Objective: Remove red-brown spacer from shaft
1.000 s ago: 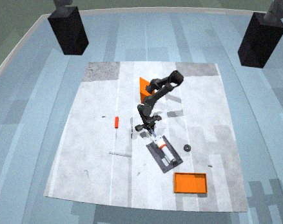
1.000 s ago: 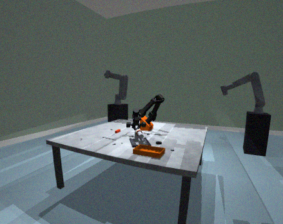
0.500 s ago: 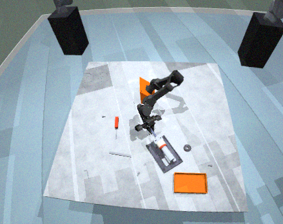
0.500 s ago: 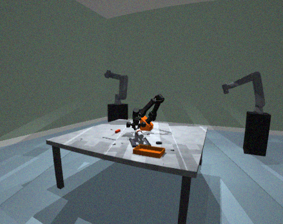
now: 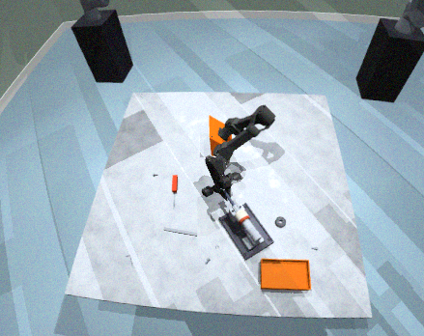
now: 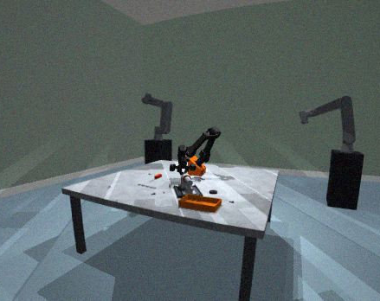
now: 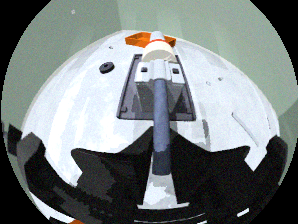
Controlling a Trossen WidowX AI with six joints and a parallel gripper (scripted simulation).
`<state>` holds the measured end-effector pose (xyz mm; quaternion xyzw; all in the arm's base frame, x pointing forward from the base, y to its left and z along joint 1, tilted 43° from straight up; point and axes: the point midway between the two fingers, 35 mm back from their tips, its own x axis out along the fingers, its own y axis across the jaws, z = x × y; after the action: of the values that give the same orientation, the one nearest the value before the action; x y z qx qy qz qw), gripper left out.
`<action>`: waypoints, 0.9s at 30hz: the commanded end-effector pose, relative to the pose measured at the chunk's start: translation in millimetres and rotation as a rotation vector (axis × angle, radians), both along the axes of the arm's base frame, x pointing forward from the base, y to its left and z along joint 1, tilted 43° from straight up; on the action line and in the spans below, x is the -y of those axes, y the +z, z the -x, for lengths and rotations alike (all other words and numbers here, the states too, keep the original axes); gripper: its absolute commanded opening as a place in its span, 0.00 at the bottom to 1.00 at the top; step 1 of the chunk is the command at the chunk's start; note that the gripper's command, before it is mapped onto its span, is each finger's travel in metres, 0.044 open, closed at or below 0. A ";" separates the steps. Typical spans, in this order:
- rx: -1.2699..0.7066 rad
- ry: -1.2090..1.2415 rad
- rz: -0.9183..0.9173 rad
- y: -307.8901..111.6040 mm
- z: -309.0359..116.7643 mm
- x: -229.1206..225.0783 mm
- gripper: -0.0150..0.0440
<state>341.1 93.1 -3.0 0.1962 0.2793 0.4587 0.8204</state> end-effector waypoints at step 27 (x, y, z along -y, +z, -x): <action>-0.007 0.001 -0.001 -2.6 5.2 2.2 0.25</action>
<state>338.8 91.2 -4.2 0.1962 0.2793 0.4587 0.8204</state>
